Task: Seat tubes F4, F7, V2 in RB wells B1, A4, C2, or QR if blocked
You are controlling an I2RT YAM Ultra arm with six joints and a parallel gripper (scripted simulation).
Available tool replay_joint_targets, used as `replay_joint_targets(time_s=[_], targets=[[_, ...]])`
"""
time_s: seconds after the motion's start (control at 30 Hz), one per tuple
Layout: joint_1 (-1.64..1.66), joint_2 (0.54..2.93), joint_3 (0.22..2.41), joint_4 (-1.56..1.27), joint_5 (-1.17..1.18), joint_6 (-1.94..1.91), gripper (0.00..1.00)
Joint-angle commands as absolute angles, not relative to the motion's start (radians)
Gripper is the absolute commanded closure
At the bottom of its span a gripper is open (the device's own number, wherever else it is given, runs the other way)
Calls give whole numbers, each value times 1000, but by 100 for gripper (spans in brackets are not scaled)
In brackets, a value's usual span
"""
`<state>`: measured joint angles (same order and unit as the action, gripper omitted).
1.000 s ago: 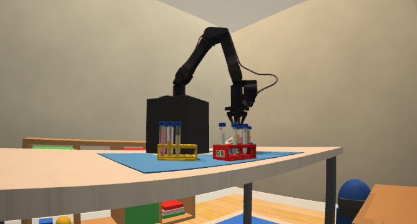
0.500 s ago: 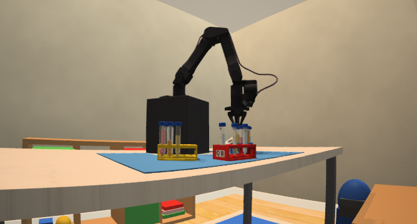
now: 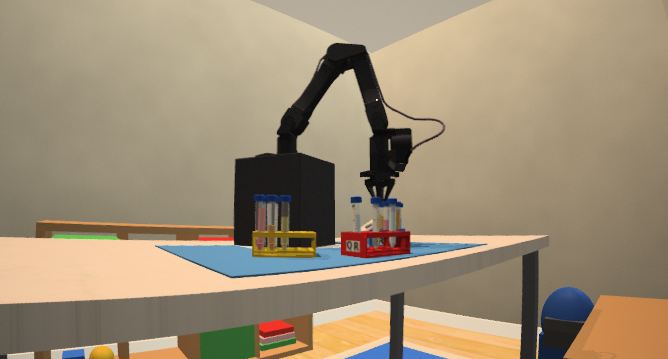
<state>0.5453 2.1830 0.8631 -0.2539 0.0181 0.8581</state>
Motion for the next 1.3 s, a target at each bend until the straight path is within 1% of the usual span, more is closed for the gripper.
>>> replay_joint_targets(time_s=[0.0, 1.27], targets=[[557, 2154, 855, -271, 27, 866, 100], [544, 2035, 860, -388, 27, 857, 100]])
